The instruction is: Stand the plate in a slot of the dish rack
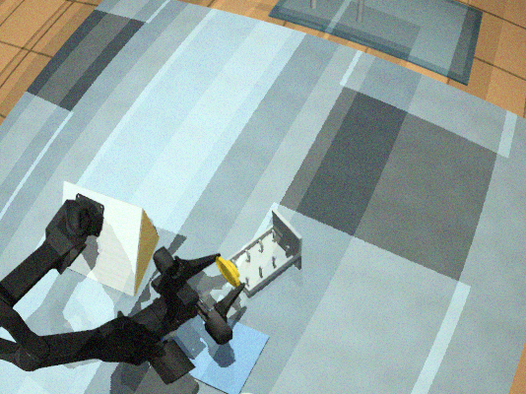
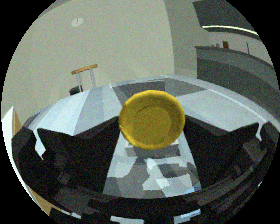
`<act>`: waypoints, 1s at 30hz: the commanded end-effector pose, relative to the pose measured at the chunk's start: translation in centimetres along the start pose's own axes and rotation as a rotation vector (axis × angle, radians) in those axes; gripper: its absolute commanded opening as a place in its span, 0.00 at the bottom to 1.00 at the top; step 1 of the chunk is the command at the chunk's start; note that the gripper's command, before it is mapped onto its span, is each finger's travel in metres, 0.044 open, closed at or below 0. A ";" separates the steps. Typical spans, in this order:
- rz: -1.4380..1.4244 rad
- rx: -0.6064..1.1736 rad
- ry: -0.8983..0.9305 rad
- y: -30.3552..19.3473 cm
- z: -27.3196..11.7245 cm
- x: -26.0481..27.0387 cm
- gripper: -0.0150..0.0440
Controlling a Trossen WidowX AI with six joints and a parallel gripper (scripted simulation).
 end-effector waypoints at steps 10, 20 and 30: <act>-0.044 -0.024 -0.014 -0.1 -0.1 0.1 0.25; -0.034 -0.017 -0.012 -0.1 1.5 0.2 0.25; -0.041 -0.021 -0.013 0.0 2.7 0.2 0.25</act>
Point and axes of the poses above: the point midway between the two fingers, 35 mm back from their tips, its own z axis out along the fingers, its own x axis across the jaws, y = z × x, the point moved 10 cm from there along -z, back along the fingers, and after that the axes turned 14 degrees about z, right-handed, at the moved point
